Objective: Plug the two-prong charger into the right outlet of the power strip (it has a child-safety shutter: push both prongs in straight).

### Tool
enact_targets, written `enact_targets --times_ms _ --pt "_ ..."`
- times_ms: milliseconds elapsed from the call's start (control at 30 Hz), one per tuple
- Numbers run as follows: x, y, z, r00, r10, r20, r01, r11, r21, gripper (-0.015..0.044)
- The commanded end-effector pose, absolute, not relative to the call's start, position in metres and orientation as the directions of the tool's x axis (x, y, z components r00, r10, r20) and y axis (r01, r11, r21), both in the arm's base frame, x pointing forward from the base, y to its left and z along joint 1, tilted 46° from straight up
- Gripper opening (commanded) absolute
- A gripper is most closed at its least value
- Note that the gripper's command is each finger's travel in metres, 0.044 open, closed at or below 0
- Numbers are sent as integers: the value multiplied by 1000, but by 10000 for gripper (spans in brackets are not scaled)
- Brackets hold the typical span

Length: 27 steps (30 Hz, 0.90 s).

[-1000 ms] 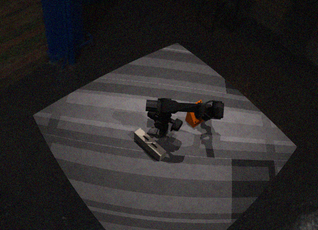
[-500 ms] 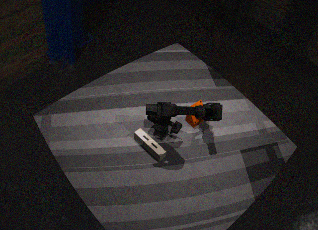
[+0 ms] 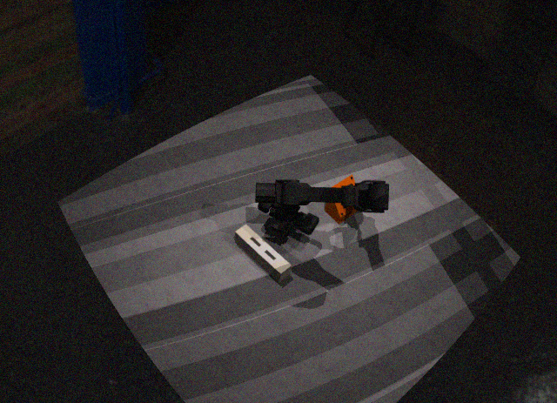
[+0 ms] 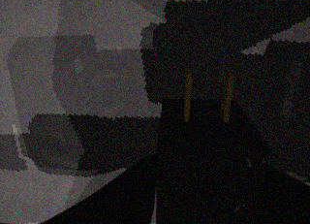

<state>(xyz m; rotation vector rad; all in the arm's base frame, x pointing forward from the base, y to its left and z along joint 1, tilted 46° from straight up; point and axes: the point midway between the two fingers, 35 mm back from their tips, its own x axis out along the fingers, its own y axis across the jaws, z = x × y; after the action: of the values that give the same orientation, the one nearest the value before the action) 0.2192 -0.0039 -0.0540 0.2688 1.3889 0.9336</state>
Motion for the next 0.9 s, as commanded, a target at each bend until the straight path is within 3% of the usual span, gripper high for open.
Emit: enact_targets --times_ms 0,133,267,867 --pt "219 -4 -54 -95 692 -715 -402 631 664 131" --pt "219 -4 -54 -95 692 -715 -402 631 664 105" --pt "220 -10 -49 -95 692 -716 -401 632 664 0" --pt "218 -40 -21 -96 696 -712 -362 642 676 0"
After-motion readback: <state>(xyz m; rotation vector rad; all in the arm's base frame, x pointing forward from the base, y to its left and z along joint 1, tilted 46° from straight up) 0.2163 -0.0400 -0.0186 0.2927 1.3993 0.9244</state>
